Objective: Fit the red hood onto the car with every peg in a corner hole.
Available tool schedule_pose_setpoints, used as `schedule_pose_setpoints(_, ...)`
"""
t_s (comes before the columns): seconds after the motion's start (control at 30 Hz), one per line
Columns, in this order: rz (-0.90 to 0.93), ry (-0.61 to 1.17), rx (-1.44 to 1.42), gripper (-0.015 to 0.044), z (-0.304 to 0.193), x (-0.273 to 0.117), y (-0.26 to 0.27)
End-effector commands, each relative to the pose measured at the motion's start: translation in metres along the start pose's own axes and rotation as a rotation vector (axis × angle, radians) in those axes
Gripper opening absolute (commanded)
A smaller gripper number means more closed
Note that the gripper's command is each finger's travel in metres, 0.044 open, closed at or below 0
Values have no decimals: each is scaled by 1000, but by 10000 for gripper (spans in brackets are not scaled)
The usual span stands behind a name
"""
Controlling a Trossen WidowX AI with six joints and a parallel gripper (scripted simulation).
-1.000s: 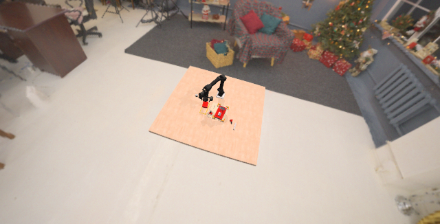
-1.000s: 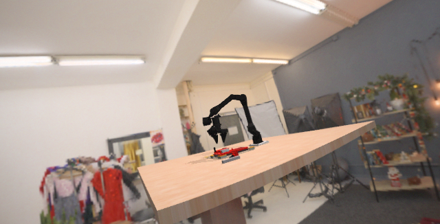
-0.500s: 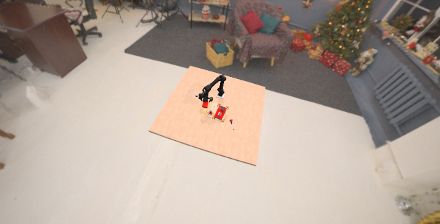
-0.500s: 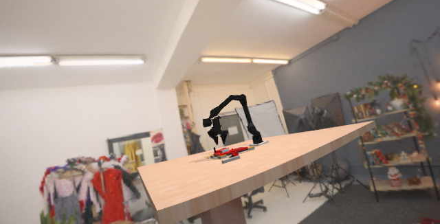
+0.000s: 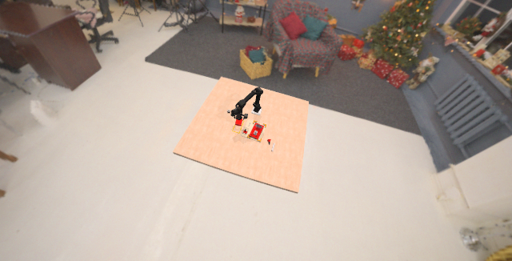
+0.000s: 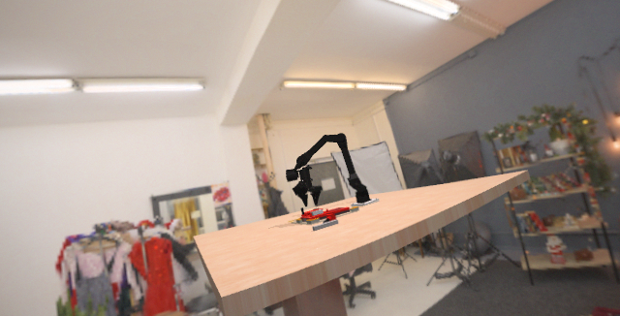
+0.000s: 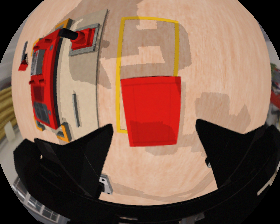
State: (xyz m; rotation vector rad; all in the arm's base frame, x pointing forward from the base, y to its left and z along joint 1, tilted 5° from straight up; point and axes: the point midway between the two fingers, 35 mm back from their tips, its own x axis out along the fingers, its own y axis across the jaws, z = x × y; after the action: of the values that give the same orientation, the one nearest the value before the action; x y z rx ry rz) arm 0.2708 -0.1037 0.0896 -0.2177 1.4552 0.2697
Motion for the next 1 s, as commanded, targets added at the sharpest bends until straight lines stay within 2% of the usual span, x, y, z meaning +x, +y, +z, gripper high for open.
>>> schedule_pose_setpoints(0.0, 0, 7, 3, 440, -2, 5, 0)
schedule_pose_setpoints(0.97, 1, 7, 3, 440, -1, 26, 1)
